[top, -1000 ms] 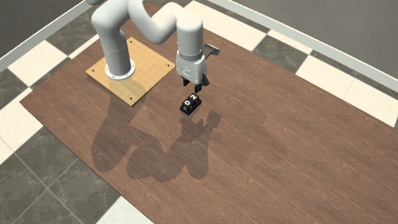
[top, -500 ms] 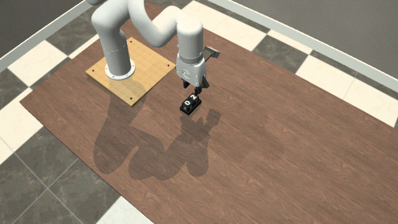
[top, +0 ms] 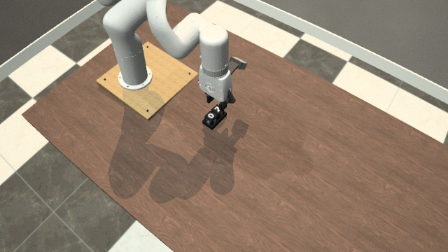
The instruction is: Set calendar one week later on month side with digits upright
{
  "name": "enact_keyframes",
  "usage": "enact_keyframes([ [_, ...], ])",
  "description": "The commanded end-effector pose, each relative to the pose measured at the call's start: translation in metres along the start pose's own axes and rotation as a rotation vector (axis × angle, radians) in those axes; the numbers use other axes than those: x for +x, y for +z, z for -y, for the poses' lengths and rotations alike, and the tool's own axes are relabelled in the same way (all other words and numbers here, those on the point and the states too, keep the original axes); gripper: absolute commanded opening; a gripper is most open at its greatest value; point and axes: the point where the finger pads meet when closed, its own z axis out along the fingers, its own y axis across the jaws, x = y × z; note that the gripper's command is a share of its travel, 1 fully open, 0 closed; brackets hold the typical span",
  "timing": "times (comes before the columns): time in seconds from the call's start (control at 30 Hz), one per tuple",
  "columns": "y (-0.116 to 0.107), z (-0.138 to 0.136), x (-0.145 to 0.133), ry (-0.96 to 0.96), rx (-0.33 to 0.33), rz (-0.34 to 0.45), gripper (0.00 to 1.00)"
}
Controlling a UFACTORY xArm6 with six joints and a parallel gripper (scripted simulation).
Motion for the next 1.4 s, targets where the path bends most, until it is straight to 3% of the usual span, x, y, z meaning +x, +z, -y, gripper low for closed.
enact_keyframes([
  [0.0, 0.006, -0.002, 0.0, 0.0, -0.004, -0.001, 0.49],
  [1.37, 0.017, -0.002, 0.0, 0.0, -0.004, -0.001, 0.49],
])
